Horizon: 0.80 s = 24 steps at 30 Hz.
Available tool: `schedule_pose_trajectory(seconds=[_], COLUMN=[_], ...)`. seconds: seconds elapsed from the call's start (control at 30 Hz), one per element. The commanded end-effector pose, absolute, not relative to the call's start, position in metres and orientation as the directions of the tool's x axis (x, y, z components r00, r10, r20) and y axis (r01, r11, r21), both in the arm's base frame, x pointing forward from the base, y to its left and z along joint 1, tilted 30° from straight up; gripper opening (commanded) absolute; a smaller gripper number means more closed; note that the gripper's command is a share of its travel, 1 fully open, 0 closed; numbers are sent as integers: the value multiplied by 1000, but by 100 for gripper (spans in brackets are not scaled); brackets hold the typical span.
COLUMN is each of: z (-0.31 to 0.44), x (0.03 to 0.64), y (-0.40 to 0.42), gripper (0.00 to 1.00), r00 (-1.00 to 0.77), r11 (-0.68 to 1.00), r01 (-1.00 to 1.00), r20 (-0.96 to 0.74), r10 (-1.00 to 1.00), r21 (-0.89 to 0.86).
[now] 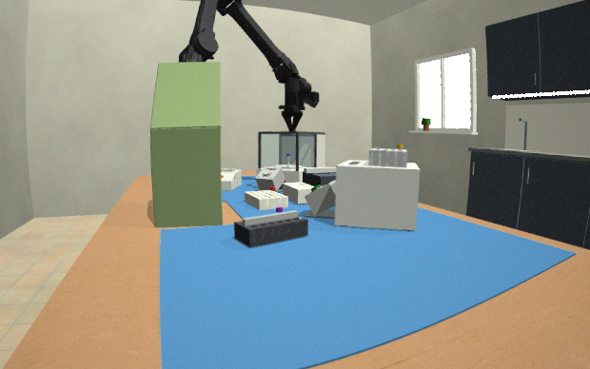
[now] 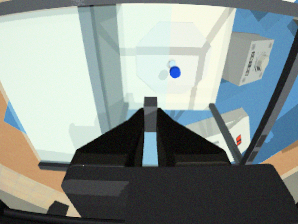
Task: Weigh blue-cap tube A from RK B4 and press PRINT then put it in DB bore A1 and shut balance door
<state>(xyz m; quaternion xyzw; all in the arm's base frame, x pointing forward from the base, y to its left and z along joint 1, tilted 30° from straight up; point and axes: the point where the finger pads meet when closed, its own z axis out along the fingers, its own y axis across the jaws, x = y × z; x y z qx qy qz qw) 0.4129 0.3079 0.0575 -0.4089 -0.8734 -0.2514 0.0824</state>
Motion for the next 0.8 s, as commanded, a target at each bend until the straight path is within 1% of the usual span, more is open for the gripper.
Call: schedule_pose_trajectory(seconds=[0.0,0.17,0.3,0.77], z=[61,52,60,50], x=[414,409,409,399], y=[303,301,299,293], gripper=[6,6,6,6], r00=[-657,-651,-659,-655], r11=[534,538,534,536], r01=[750,757,748,753], r20=[344,350,342,347], r10=[670,674,670,672], r21=[391,371,394,383])
